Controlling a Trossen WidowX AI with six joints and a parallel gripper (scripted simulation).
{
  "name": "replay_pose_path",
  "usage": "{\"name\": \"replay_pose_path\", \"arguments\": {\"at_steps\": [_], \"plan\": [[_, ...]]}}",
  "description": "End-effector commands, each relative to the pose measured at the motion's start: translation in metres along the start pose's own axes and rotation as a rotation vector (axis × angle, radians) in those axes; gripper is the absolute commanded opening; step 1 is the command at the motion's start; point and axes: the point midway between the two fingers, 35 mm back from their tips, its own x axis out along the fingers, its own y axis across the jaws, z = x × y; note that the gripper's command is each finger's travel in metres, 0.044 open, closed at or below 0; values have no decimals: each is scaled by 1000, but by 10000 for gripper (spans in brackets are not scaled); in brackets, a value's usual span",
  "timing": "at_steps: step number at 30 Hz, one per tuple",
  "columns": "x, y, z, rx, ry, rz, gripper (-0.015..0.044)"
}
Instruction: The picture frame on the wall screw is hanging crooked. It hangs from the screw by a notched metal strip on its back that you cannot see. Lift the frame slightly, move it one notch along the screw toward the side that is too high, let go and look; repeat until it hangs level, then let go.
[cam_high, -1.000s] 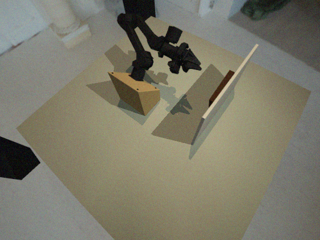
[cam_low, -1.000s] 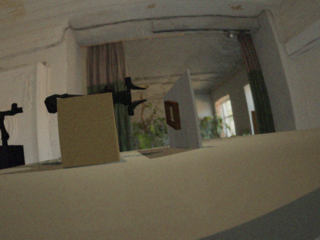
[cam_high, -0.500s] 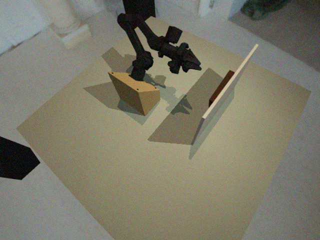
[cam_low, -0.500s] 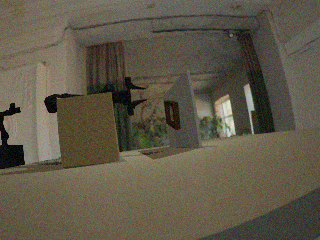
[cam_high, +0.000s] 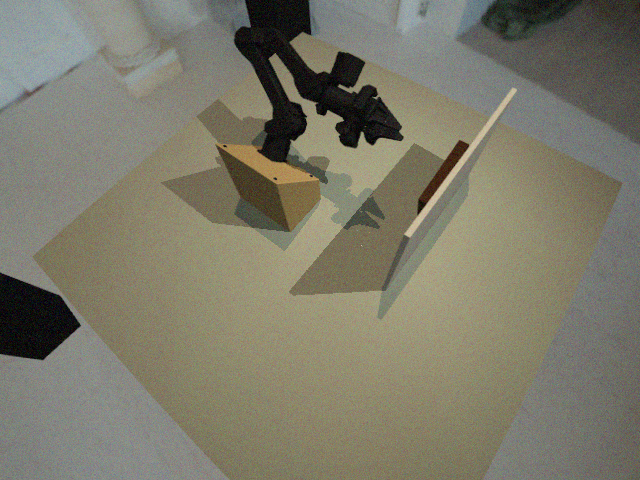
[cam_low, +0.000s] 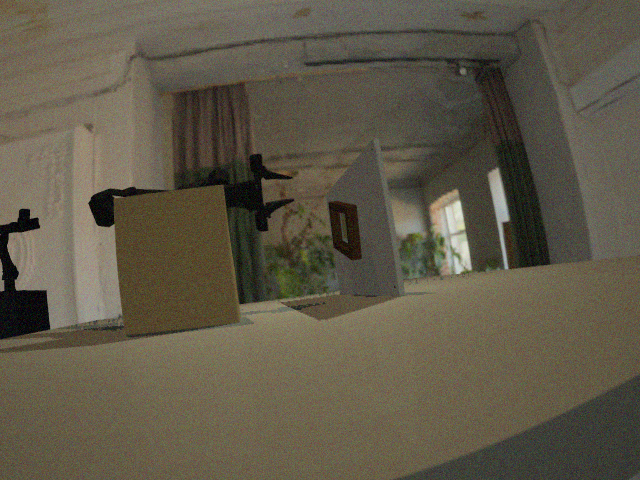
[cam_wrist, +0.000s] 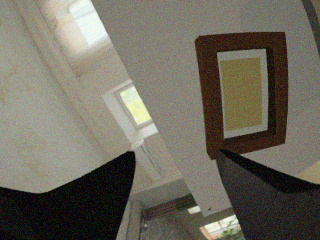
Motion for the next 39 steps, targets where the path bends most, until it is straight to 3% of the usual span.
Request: {"name": "replay_pose_path", "arguments": {"at_steps": [1, 24, 32, 39], "plan": [[0, -1, 0, 6, 2, -6, 260], [0, -1, 1, -3, -1, -1, 260], [0, -50, 18, -117, 3, -5, 260], [-1, -54, 20, -127, 3, -5, 260]]}}
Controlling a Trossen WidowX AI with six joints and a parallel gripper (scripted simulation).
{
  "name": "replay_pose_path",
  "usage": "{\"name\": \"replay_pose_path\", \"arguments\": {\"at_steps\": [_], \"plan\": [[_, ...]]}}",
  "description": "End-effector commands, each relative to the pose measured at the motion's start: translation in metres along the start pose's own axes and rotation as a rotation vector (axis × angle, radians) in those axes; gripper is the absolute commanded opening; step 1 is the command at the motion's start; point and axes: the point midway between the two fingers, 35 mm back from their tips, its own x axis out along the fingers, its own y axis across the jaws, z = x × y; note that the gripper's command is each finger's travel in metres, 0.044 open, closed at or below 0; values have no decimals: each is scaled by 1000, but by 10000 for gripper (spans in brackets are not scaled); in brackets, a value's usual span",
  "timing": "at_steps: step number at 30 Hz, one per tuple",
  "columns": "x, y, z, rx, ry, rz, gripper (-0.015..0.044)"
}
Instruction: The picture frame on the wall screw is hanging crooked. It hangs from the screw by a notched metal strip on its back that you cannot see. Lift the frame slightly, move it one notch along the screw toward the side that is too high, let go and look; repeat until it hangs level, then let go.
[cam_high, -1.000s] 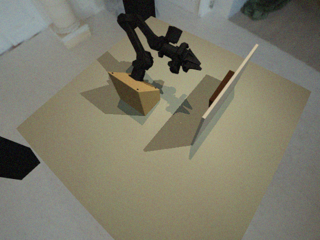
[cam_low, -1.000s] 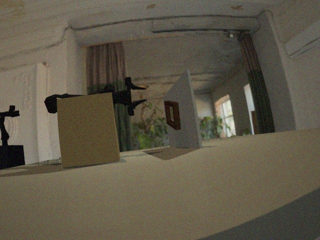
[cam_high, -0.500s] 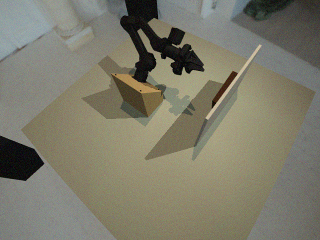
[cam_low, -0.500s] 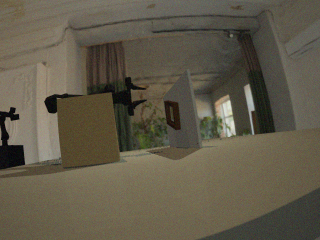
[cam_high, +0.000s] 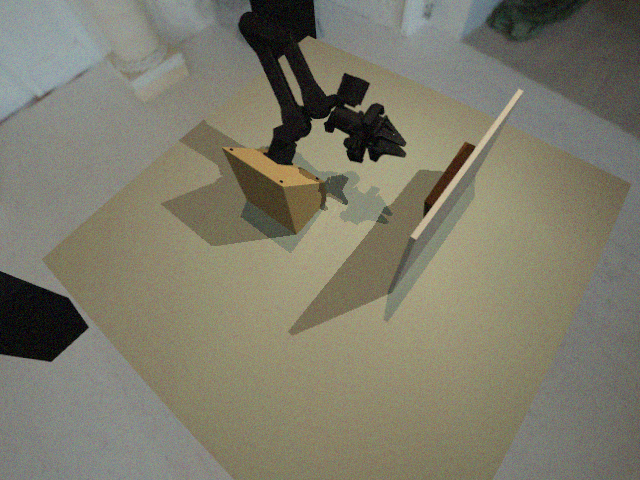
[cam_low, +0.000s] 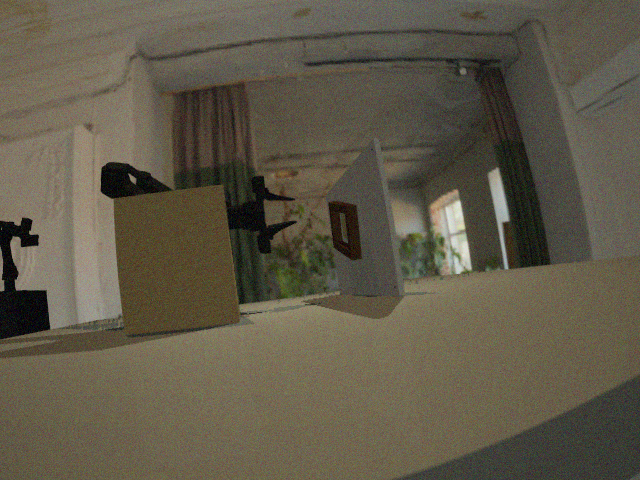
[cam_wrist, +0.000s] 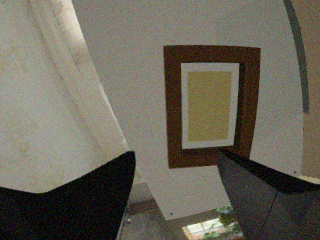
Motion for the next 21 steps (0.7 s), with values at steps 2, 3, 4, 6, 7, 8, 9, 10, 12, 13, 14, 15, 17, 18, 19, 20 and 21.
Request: {"name": "replay_pose_path", "arguments": {"at_steps": [2, 3, 4, 6, 7, 8, 9, 10, 12, 13, 14, 15, 17, 18, 19, 20, 21], "plan": [[-1, -2, 5, -12, -13, -1, 260], [-1, -2, 5, -12, -13, -1, 260], [-1, -2, 5, -12, -13, -1, 260], [3, -4, 0, -12, -13, -1, 260], [4, -4, -1, -12, -13, -1, 260], [4, -4, -1, -12, -13, -1, 260], [4, -4, -1, -12, -13, -1, 260], [4, -4, -1, -12, -13, -1, 260], [4, -4, -1, -12, -13, -1, 260], [4, -4, -1, -12, -13, -1, 260], [4, -4, -1, -12, -13, -1, 260], [5, -4, -2, -12, -13, -1, 260], [9, -4, -3, -12, -13, -1, 260], [13, -3, -4, -12, -12, -1, 260], [17, -3, -5, -12, -12, -1, 260], [22, -3, -6, -12, -12, -1, 260], [28, -3, -7, -12, -12, -1, 260]]}}
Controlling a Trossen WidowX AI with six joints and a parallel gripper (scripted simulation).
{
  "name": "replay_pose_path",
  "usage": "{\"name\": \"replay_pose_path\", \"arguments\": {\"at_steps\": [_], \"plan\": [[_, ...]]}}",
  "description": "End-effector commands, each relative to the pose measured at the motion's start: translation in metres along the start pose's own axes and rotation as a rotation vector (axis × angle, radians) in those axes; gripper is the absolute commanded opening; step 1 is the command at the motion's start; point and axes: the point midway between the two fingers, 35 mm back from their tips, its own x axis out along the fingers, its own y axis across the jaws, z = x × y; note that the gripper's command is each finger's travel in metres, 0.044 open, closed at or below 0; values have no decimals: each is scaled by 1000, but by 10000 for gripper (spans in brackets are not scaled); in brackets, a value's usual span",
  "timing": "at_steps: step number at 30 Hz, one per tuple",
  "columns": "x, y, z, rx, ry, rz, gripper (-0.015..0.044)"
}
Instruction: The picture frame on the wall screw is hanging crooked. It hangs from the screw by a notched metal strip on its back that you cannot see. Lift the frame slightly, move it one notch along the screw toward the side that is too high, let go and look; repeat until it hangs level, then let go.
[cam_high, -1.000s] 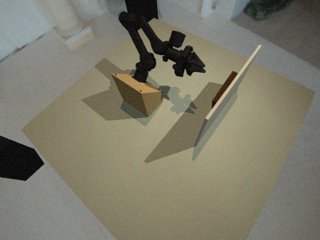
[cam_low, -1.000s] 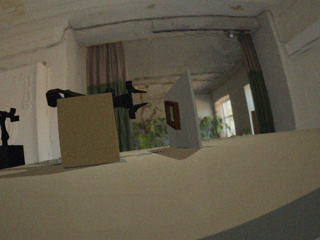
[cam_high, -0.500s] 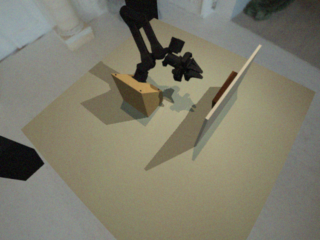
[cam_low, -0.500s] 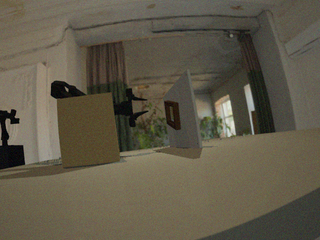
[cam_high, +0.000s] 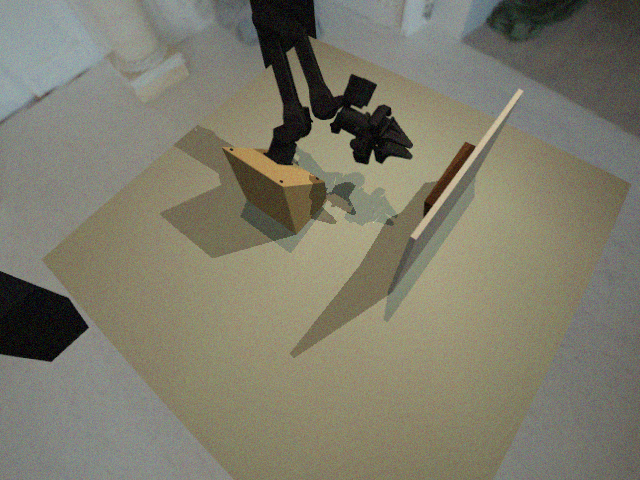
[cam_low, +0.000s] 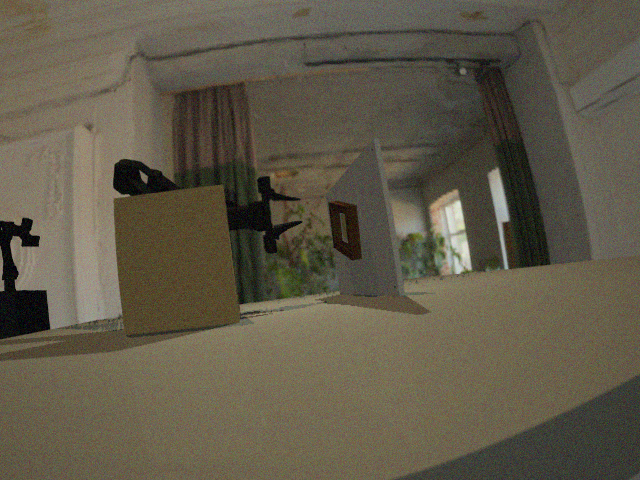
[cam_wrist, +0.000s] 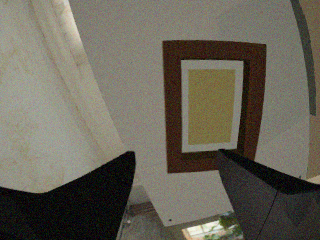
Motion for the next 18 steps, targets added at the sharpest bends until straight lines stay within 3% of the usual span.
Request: {"name": "replay_pose_path", "arguments": {"at_steps": [1, 9, 18], "plan": [[19, 0, -4, -7, 0, -6, 260], [67, -2, 3, -7, 2, -5, 260], [68, -2, 3, -7, 2, -5, 260]]}}
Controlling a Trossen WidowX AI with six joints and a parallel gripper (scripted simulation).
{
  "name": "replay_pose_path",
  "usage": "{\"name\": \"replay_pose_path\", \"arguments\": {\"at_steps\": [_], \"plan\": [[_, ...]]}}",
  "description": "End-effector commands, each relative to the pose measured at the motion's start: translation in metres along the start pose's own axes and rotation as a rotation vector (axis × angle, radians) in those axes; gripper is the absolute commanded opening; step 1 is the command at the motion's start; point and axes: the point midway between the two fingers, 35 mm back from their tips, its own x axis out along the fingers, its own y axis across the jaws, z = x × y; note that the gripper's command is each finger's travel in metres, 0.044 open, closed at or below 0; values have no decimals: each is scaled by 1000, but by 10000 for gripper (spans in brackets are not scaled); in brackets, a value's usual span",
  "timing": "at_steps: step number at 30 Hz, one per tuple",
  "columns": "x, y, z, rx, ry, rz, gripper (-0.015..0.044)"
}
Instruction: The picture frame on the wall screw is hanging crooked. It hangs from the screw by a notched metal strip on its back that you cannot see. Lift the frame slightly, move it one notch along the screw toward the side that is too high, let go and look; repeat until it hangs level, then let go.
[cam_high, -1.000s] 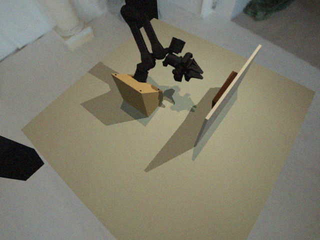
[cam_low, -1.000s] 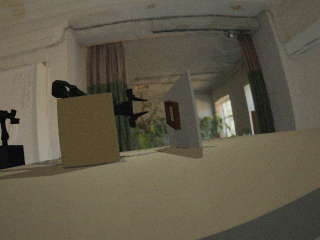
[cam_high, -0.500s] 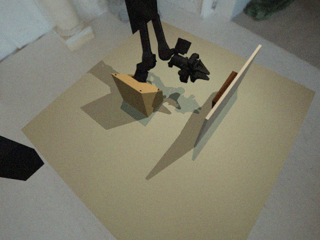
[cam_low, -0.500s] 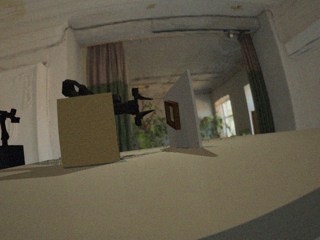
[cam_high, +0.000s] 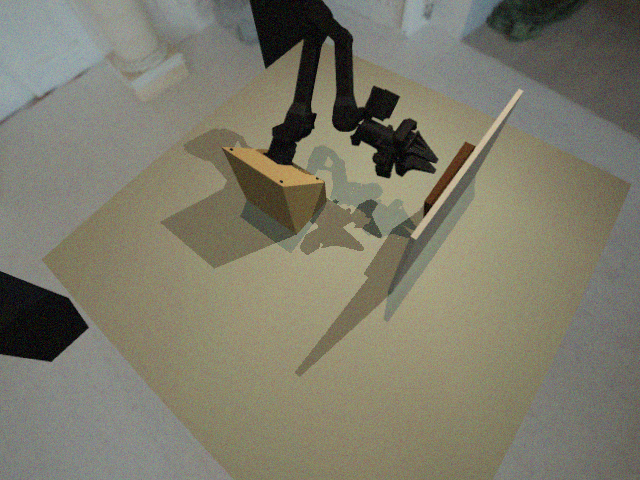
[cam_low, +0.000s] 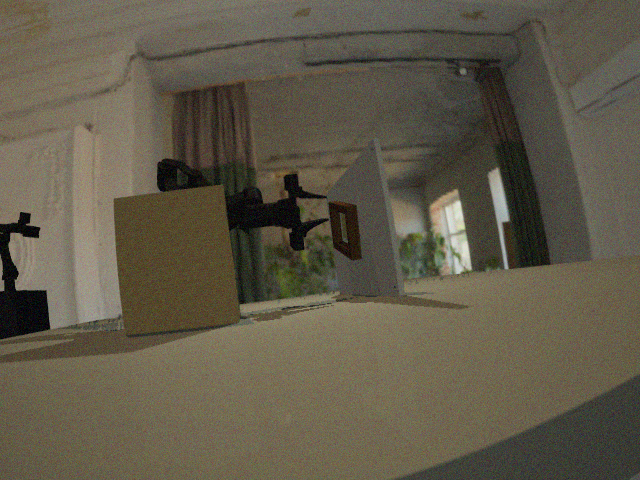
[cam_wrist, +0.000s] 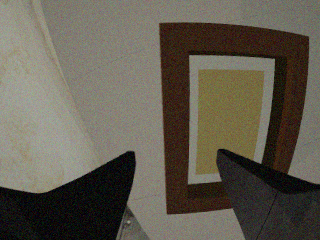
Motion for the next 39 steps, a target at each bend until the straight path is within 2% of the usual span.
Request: {"name": "replay_pose_path", "arguments": {"at_steps": [1, 30, 39], "plan": [[2, -1, 0, -6, 1, -7, 260], [41, -1, 0, -6, 3, -6, 260], [42, -1, 0, -6, 3, -6, 260]]}}
